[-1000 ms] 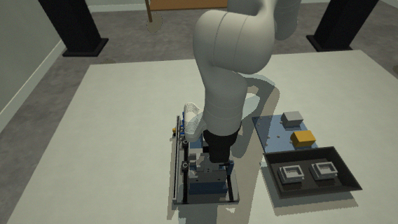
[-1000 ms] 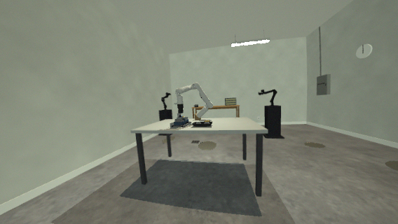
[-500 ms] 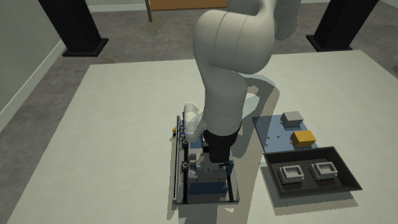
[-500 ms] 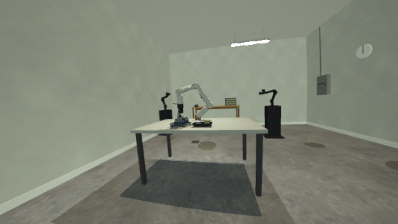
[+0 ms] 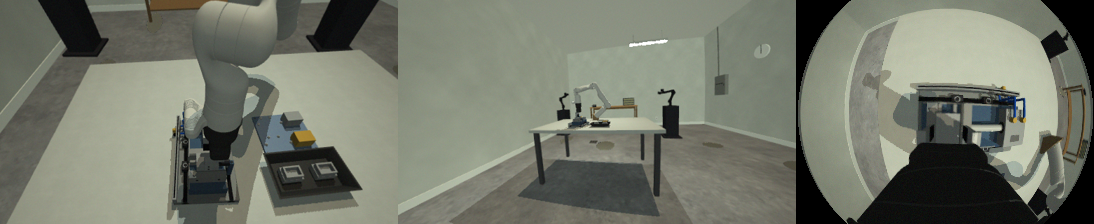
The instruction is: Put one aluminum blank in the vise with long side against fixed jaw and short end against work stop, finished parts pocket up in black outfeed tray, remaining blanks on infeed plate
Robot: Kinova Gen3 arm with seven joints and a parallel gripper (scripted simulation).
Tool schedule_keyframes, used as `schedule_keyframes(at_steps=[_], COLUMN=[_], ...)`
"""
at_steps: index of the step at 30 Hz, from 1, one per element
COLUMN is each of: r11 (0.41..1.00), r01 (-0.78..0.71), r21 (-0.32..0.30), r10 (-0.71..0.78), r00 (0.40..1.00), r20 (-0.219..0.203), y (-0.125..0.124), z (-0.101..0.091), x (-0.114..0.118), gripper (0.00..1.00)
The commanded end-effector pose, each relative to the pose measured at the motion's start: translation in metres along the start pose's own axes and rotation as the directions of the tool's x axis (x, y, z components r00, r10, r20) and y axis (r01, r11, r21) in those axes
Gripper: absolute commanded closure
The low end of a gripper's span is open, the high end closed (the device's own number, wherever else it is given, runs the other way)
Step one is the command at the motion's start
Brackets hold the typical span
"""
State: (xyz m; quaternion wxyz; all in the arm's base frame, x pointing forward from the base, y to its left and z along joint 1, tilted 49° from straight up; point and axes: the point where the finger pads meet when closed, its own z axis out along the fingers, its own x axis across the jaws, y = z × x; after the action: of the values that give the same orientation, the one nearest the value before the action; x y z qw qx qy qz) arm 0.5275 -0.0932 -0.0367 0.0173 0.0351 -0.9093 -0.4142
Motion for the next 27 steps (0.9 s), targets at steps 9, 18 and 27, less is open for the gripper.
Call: schedule_keyframes(at_steps=[9, 18, 27], r11=[1.0, 1.0, 1.0], r01=[-0.001, -0.001, -0.001], r21=[0.005, 0.005, 0.005], r10=[0.001, 0.001, 0.001], r00=[1.0, 1.0, 1.0], r20=[0.008, 0.008, 0.008], y=[-0.001, -0.001, -0.001], z=[-0.034, -0.053, -0.064], x=[-0.002, -0.001, -0.001], gripper=[0.0, 0.0, 0.0])
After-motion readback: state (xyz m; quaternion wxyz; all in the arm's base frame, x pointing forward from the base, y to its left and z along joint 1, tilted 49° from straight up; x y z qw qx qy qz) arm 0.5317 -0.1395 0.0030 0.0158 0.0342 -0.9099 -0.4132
